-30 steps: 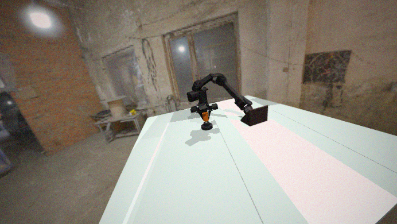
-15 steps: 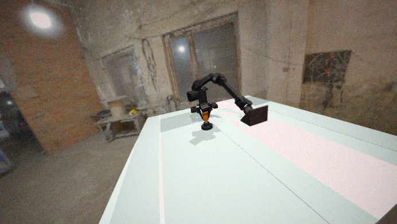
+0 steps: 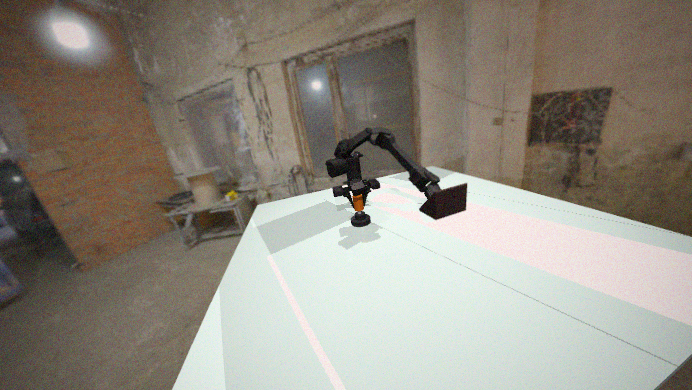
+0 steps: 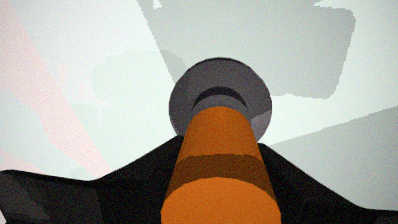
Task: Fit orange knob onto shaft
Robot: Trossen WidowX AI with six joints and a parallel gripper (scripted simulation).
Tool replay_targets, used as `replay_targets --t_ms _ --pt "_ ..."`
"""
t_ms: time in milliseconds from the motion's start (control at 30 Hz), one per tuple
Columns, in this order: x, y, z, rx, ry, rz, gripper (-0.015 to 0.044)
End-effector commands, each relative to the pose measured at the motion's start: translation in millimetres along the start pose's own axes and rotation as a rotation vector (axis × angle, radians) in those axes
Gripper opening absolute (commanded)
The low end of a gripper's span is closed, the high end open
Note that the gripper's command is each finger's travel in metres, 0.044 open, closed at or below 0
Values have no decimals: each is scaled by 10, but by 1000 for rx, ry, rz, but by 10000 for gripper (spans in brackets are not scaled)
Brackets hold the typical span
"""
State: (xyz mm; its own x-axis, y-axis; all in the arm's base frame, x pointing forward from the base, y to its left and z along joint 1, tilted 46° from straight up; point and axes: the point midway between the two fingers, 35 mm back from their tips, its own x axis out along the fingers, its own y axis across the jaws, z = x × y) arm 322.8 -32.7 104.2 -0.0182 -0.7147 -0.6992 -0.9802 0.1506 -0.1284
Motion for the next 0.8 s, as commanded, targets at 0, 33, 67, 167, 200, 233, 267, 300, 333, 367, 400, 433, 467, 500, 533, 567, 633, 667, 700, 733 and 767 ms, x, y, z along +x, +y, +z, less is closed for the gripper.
replay_targets --t_ms 0,33,67,167,200,233,267,300,333,367,400,433,467,500,533,567,633,667,700,733,767 --pt "-9 -14 -4 -2 1 -3 0" --pt "-10 -15 -4 -2 1 -3 0" --pt "0 -15 -4 -2 1 -3 0" --pt "15 -15 -2 -2 1 -3 0" --pt "18 -14 -1 -2 1 -3 0" --pt "20 -12 0 -2 1 -3 0" --pt "23 -9 0 -2 1 -3 0" --pt "15 -9 0 -2 1 -3 0" --pt "15 -6 2 -2 1 -3 0" --pt "15 -4 3 -2 1 -3 0" --pt "15 -1 3 -2 1 -3 0" --pt "21 1 4 -2 1 -3 0" --pt "21 1 4 -2 1 -3 0" --pt "21 1 4 -2 1 -3 0" --pt "21 1 4 -2 1 -3 0" --pt "21 1 4 -2 1 -3 0" --pt "-8 12 1 -2 1 -3 0" --pt "-14 16 -1 -2 1 -3 0" --pt "-20 15 -3 -2 1 -3 0" --pt "-26 12 -3 -2 1 -3 0" --pt "-31 10 -4 -2 1 -3 0"
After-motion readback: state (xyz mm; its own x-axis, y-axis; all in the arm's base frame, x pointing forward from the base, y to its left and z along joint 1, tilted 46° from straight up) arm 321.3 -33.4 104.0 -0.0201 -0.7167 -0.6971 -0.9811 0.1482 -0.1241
